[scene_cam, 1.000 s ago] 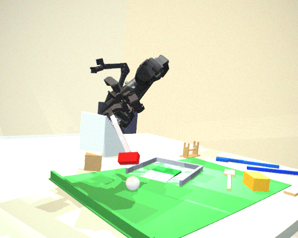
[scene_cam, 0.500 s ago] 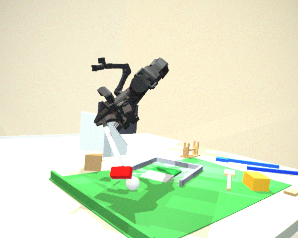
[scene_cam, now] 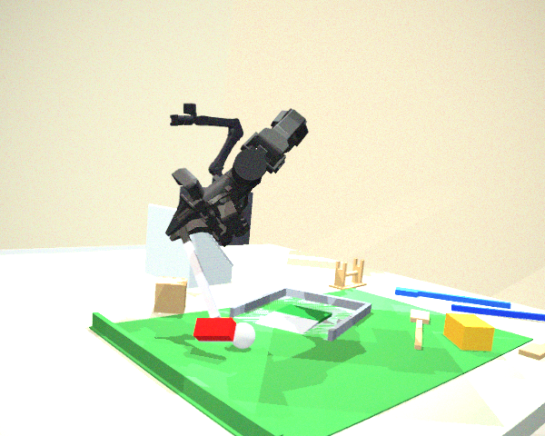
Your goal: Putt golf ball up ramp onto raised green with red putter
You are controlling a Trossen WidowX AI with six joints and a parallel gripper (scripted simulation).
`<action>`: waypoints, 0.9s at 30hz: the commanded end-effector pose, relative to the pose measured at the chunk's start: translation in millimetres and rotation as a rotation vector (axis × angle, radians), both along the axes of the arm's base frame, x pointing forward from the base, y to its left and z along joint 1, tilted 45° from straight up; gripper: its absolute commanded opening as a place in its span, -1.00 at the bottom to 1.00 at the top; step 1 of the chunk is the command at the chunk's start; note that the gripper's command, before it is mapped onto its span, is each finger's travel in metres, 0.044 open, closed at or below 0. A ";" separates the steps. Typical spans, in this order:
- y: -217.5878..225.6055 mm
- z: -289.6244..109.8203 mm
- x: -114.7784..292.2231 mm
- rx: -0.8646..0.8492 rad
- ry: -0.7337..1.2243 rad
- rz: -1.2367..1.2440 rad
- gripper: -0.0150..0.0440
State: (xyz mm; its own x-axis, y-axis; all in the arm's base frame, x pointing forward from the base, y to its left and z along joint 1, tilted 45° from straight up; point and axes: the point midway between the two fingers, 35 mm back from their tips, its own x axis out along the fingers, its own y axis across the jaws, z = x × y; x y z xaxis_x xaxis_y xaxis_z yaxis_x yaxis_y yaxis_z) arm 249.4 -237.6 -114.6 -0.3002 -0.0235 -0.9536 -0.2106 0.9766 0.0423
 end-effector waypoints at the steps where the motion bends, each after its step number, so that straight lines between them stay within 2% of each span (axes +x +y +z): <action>1: -1.1 -6.7 3.8 -0.008 -0.008 -0.007 -0.49; 27: -7.8 -22.4 7.5 -0.004 -0.002 -0.002 -0.49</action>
State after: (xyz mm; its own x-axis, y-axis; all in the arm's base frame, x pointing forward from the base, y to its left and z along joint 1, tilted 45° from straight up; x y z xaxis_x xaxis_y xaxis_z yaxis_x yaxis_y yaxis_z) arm 252.7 -238.0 -132.9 -0.3046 -0.0215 -0.9523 -0.2117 0.9763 0.0457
